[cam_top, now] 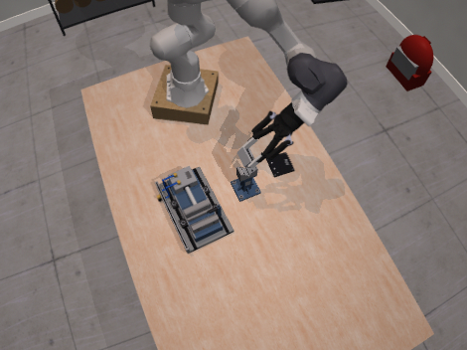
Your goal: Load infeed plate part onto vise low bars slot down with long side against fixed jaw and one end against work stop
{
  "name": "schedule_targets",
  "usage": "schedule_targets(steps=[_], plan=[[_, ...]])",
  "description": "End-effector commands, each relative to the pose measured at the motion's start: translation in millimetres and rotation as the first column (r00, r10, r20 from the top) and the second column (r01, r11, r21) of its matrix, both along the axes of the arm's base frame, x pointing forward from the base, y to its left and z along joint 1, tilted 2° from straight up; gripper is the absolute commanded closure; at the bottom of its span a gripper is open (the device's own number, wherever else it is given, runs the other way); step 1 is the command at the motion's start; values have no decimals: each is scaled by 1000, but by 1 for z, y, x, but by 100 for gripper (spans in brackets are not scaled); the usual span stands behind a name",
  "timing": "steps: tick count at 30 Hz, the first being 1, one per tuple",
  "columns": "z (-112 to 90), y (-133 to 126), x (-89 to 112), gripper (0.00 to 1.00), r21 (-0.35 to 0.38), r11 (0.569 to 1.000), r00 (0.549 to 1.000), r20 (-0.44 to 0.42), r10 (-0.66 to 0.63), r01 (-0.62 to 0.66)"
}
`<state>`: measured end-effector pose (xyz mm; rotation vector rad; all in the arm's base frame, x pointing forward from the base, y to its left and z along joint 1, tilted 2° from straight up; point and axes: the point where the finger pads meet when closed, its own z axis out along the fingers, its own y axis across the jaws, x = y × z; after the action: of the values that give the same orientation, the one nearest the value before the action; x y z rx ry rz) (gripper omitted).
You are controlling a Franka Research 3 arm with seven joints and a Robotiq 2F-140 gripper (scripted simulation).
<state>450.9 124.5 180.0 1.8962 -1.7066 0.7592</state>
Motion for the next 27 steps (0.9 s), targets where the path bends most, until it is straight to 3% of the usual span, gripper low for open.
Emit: schedule_targets(steps=[1,27], plan=[[0,1,1,100,-1,1000,1000,7,0,0],[-18,1,2,100,-1,1000,1000,7,0,0]])
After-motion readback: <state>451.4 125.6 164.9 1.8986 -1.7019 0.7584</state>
